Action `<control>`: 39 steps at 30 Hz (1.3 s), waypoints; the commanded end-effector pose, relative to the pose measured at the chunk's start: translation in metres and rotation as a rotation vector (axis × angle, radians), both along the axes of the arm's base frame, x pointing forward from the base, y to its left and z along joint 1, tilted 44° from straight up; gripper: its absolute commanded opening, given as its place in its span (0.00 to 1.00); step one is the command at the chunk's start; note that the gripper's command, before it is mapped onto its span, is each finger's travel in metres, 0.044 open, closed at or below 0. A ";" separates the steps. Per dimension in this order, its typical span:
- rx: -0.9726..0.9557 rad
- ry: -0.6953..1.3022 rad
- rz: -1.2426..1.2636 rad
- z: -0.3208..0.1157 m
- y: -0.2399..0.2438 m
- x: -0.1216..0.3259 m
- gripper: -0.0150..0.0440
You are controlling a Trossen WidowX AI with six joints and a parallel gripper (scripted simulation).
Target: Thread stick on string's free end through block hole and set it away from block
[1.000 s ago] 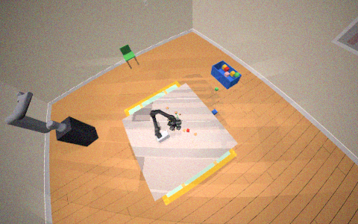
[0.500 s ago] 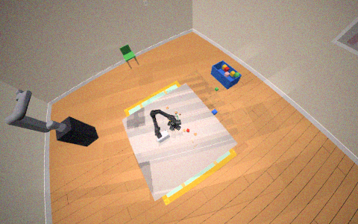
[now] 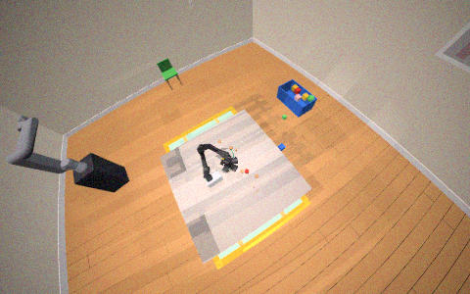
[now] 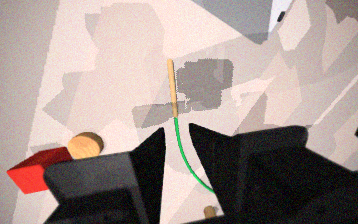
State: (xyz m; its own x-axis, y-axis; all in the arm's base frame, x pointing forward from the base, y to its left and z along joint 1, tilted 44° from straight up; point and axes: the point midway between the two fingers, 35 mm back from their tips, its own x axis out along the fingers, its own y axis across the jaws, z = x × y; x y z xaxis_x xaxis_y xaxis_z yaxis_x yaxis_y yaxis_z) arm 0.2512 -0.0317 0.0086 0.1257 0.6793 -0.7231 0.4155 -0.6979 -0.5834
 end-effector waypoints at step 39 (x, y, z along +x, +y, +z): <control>0.004 0.006 0.003 -0.037 0.036 0.004 0.42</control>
